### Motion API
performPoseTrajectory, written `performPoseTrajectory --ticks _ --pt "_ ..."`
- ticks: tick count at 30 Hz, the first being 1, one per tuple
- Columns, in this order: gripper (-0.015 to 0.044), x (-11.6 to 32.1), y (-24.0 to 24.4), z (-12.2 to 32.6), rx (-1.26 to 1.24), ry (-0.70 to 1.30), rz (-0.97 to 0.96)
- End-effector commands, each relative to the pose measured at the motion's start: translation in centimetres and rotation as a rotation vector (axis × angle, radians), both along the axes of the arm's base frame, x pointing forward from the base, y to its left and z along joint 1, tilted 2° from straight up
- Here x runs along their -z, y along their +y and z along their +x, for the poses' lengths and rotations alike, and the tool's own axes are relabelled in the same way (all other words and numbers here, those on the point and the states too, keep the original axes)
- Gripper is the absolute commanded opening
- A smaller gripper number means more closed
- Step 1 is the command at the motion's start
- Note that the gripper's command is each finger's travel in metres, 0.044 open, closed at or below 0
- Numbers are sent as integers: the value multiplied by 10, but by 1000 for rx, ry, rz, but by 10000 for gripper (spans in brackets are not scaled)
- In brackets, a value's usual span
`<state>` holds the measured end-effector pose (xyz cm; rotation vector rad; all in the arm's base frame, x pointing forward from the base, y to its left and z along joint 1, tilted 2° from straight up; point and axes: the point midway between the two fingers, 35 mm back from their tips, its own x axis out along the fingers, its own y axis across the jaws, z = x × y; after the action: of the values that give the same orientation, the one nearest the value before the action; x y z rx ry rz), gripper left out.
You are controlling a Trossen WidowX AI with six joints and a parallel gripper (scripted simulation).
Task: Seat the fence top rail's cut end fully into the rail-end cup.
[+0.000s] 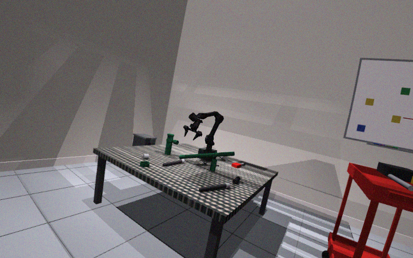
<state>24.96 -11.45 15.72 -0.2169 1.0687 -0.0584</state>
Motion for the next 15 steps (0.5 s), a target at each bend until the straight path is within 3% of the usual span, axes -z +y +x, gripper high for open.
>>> performPoseTrajectory --ticks 1,15 --pt "440 -28 28 -10 406 -109 177" --pt "440 -22 30 -8 320 -62 138"
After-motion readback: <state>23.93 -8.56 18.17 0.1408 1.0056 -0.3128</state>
